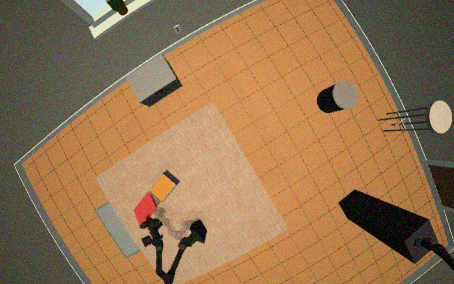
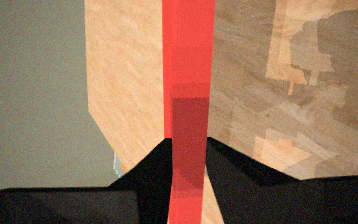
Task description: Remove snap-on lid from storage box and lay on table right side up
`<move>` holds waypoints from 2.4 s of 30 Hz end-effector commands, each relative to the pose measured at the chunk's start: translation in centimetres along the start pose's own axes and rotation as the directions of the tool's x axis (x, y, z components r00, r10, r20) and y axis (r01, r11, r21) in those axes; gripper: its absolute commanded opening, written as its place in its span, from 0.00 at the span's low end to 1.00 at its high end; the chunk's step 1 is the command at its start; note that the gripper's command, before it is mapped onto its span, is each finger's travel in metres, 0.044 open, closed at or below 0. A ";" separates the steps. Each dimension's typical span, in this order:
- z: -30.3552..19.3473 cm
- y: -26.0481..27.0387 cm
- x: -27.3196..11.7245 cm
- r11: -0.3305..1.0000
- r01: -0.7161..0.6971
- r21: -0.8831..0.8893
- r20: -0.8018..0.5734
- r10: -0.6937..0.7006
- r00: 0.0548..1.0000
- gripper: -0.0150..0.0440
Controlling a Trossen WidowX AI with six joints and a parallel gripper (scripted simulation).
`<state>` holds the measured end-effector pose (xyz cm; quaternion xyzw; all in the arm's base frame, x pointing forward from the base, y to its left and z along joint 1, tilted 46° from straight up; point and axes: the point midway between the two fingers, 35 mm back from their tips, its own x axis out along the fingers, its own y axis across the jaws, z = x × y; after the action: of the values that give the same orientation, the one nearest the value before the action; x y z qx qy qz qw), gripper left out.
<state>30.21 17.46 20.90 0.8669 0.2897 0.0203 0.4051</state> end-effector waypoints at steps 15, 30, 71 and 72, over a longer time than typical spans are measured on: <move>0.2 -1.9 1.2 1.000 0.026 0.003 0.005 -0.026 1.000 0.25; 0.3 -2.9 1.9 1.000 0.026 0.004 0.005 -0.026 1.000 0.25; 0.1 -4.5 1.3 1.000 0.027 0.005 0.005 -0.027 1.000 1.00; 0.1 -4.6 1.1 1.000 0.027 0.005 0.005 -0.027 1.000 1.00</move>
<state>29.59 20.42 17.40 0.8625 0.3019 0.0113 0.4059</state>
